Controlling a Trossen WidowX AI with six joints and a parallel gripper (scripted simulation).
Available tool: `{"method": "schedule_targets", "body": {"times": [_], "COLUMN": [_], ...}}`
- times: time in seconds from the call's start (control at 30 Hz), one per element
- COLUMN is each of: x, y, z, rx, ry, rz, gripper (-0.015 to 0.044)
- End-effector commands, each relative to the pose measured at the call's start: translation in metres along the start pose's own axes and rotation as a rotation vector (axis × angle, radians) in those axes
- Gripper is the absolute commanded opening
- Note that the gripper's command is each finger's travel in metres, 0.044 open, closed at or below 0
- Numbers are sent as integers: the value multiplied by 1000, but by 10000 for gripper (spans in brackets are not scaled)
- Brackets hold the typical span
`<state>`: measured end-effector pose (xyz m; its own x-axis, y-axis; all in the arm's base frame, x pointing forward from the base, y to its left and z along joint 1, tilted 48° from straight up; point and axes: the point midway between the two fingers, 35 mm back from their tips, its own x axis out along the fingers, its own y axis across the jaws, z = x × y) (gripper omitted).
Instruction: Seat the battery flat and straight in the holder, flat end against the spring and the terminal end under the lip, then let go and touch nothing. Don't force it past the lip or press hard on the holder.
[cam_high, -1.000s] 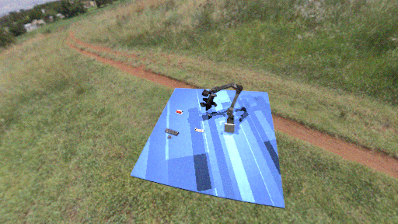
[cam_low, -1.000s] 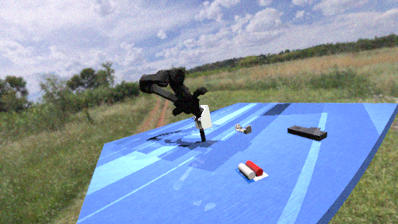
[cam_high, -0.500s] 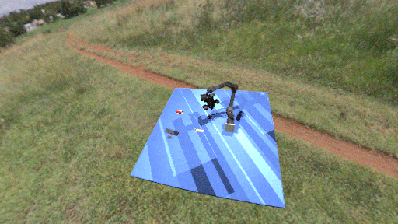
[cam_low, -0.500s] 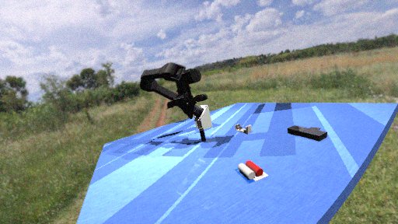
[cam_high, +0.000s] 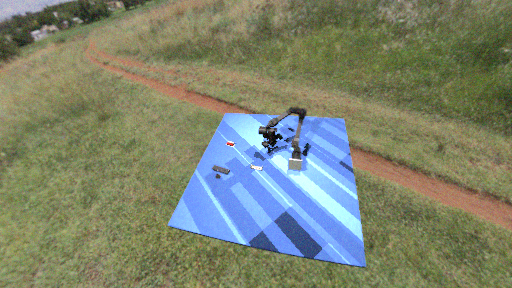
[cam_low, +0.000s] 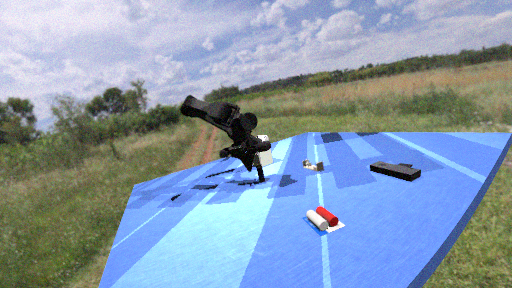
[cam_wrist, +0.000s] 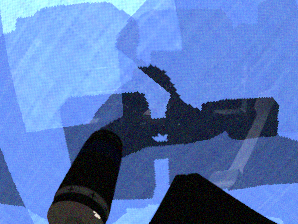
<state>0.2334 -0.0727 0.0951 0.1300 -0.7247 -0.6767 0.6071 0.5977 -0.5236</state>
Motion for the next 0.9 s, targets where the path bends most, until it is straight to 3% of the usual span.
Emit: {"method": "schedule_targets", "body": {"times": [0.0, 0.87], "x": [2, 2], "y": [4, 45], "z": [0, 1], "rx": [-4, -4], "ry": [-2, -1], "rz": [-2, 0], "gripper": [0, 0]}}
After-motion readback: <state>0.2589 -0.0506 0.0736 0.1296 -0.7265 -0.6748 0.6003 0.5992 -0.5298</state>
